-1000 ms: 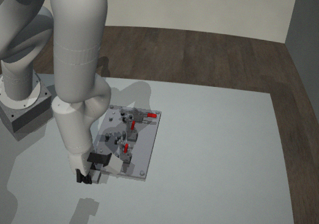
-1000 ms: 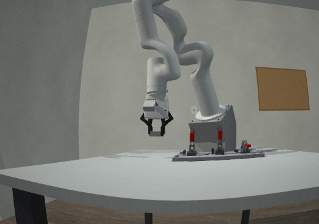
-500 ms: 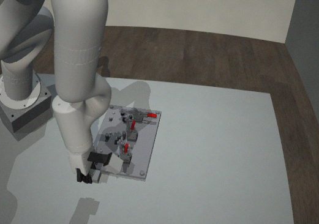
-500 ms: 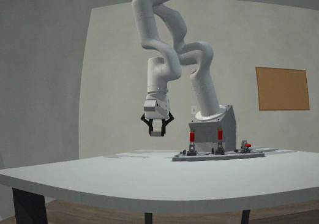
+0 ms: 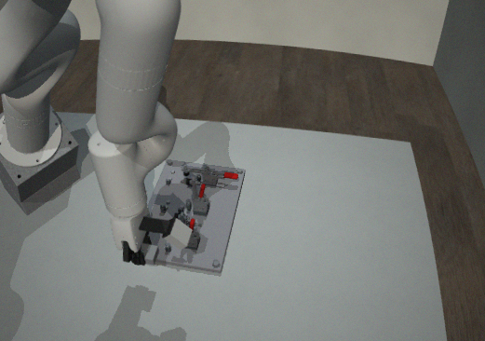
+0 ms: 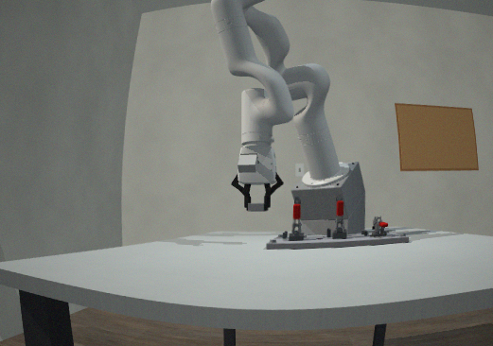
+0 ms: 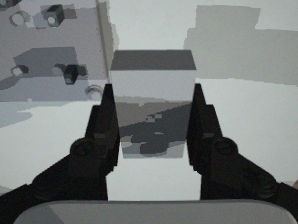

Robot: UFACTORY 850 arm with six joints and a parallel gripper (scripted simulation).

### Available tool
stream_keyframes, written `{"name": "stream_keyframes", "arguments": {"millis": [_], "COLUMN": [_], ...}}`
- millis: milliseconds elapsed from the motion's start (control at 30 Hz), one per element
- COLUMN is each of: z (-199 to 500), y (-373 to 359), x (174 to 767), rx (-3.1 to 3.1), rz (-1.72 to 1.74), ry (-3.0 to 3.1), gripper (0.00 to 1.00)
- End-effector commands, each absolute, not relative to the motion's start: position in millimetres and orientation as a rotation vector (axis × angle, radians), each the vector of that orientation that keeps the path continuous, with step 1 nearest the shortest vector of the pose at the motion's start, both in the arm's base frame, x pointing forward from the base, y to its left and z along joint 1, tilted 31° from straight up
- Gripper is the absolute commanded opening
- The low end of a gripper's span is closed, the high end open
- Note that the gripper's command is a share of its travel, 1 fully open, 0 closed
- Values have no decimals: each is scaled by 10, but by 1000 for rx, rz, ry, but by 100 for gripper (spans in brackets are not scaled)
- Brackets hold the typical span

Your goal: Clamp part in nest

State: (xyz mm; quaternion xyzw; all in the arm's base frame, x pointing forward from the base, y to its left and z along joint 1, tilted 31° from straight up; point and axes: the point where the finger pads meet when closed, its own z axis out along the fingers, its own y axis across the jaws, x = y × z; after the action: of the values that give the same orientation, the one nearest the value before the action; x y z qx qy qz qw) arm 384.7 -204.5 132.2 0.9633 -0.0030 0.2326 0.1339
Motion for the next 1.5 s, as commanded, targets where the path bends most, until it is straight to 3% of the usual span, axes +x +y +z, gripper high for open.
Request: {"name": "stream_keyframes", "arguments": {"millis": [0, 900, 1467], "z": [1246, 751, 677], "y": [-1782, -155, 88], "x": [3880, 4040, 4064], "rx": [2788, 2788, 2788], "rz": [672, 672, 672], "ry": [-11, -11, -11], "gripper": [0, 0, 0]}}
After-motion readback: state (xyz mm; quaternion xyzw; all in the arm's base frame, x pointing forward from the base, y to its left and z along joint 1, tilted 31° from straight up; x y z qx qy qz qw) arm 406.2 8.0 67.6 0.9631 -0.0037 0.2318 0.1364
